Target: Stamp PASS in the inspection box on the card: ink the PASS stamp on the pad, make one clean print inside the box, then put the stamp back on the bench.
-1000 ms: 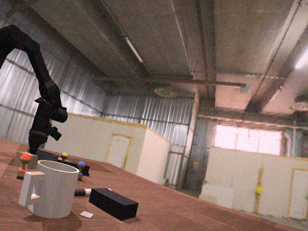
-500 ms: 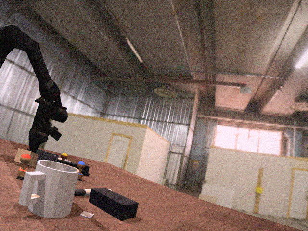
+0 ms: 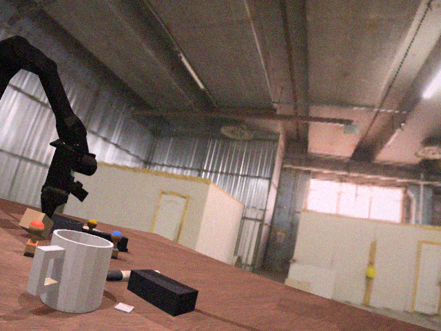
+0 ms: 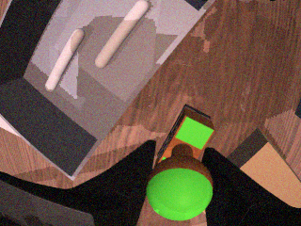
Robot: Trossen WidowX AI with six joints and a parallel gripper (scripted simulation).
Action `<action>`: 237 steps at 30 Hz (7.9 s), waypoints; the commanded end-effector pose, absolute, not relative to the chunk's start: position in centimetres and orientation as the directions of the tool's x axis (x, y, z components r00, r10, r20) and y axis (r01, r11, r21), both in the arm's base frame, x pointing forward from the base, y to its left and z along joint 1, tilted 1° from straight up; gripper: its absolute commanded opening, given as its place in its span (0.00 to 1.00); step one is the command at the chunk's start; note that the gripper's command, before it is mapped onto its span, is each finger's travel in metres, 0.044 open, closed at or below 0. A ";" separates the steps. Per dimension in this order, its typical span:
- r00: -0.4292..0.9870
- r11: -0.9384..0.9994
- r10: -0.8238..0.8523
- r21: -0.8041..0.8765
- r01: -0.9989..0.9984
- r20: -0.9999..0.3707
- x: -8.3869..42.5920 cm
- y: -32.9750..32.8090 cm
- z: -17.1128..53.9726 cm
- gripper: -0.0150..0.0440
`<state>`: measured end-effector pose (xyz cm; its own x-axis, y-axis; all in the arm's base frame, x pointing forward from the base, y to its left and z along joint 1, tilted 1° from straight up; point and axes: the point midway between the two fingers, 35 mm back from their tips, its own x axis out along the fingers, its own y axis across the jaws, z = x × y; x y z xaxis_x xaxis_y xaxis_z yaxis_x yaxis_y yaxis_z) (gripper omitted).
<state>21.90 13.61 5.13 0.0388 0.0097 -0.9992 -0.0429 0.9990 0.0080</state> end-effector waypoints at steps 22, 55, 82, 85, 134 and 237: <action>0.041 0.999 0.022 0.020 -0.044 -0.999 22.0 13.7 6.4 0.25; 0.045 0.998 0.034 0.032 -0.045 -0.998 22.0 13.7 8.0 0.25; 0.048 0.998 0.044 0.042 -0.045 -0.998 22.0 13.6 9.3 0.25; 0.049 0.998 0.045 0.043 -0.045 -0.998 22.0 13.6 9.4 0.25; 0.055 0.997 0.062 0.059 -0.046 -0.997 22.2 13.0 11.7 0.25; 0.068 0.997 0.063 0.060 -0.042 -0.996 29.1 1.7 7.5 0.25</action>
<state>29.08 1.63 7.69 0.0680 0.0571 -0.9960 -0.0378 0.9978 0.0546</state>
